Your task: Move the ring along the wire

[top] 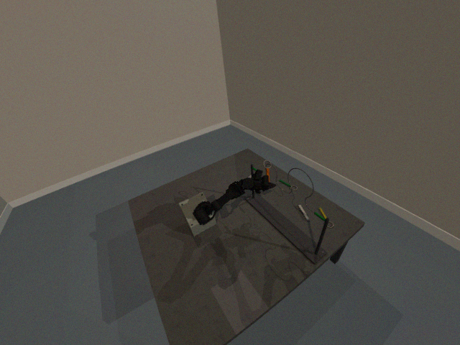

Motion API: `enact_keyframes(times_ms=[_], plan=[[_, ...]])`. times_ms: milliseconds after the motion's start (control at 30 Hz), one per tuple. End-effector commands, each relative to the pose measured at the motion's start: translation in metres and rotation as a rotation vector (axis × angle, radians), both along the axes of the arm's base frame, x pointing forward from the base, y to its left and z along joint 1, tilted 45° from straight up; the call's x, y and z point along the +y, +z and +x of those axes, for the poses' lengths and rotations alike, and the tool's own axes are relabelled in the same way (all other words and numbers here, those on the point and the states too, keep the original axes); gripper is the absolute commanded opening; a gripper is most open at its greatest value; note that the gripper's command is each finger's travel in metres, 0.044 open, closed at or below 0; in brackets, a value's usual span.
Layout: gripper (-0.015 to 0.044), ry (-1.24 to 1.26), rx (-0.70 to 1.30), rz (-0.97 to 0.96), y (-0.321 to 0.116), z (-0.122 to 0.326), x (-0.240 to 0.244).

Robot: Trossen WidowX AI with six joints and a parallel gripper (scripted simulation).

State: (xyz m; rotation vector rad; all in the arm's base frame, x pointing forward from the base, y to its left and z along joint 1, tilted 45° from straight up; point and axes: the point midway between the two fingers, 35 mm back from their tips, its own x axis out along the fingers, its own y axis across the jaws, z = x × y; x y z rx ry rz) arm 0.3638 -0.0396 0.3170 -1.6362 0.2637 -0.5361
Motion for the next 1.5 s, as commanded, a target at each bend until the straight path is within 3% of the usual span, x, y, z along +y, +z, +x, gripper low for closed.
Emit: enact_keyframes(times_ms=[0,1467], plan=[[-0.0150,0.001,0.006,-0.086,0.003,0.001,0.001],[-0.0150,-0.017,0.000,-0.846,0.041,0.000,0.022]])
